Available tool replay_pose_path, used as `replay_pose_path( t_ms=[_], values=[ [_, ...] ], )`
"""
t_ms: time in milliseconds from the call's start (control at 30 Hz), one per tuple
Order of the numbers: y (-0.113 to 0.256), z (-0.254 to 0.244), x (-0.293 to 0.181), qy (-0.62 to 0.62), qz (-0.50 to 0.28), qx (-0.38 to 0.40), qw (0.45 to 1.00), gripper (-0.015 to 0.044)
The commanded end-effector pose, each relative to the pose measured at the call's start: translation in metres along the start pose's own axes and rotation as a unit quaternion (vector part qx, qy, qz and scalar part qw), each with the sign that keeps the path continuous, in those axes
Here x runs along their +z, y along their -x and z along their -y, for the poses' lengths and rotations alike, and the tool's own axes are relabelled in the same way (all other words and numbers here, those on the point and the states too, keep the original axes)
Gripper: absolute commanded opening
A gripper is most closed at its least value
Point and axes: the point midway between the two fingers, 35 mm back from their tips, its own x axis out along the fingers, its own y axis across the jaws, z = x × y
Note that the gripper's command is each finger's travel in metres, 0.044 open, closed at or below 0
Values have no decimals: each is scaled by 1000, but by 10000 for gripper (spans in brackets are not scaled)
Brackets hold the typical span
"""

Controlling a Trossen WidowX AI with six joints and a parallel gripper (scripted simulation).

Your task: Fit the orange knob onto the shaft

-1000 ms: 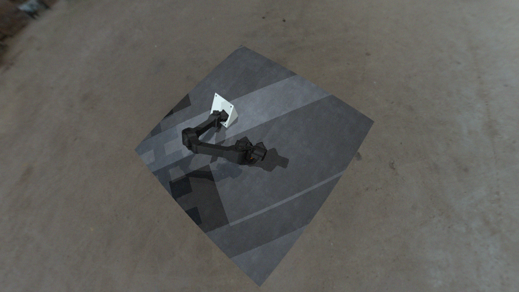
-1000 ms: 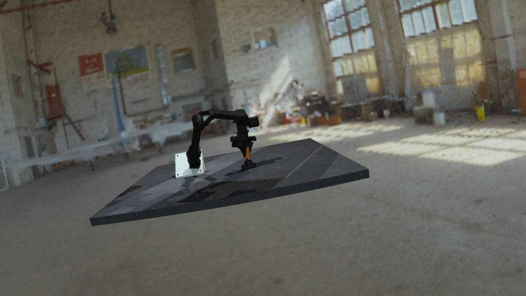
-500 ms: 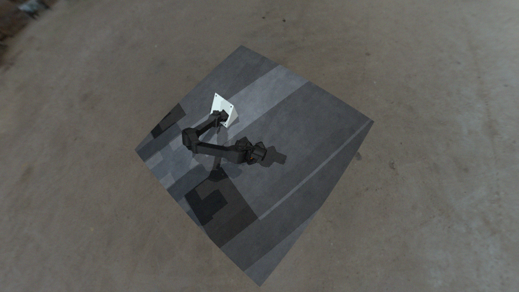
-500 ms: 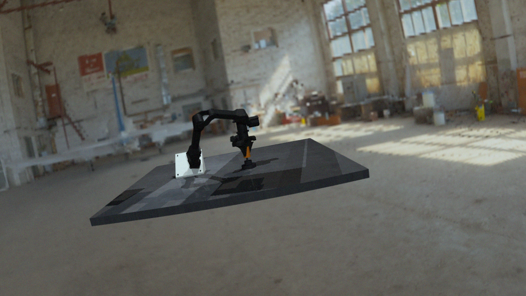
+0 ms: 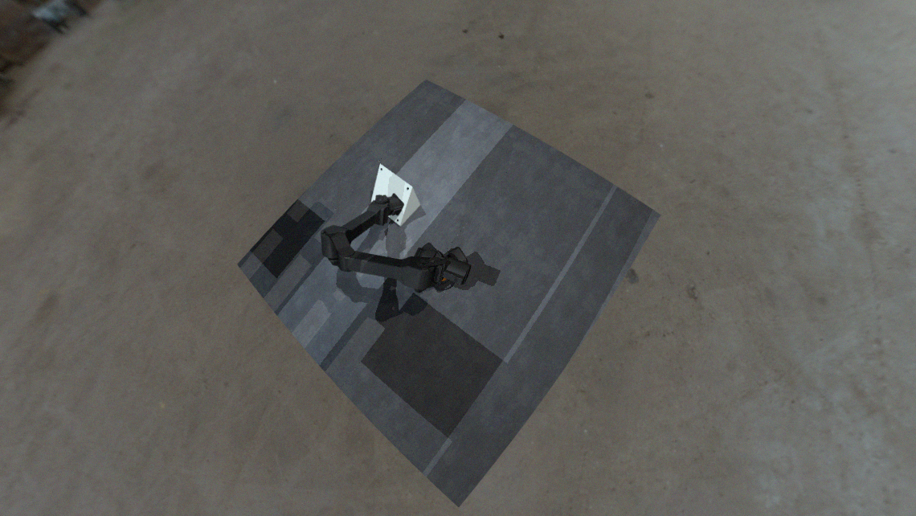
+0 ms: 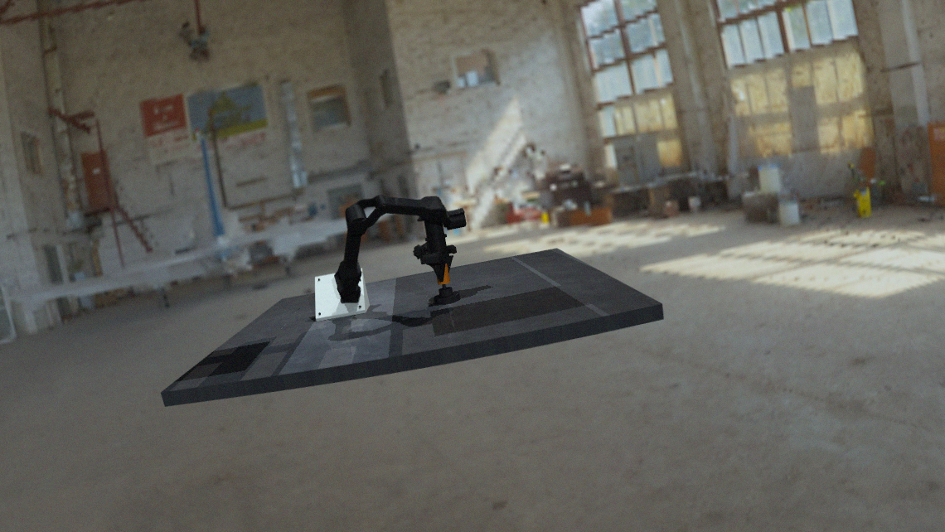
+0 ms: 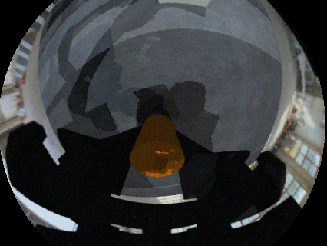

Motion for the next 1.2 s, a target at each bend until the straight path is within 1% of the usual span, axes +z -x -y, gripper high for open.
replay_pose_path(
  t_ms=[0, 467, 567, 733, 1167],
  values=[
    [0, 1, -1, 2, -1, 0, 1000, 0],
    [4, 0, -1, 2, -1, 0, 1000, 0],
    [4, 0, -1, 26, -1, 0, 1000, 0],
    [2, 0, 0, 103, -1, 0, 995, 0],
    [0, 1, -1, 107, -1, 0, 994, 0]
  ],
)
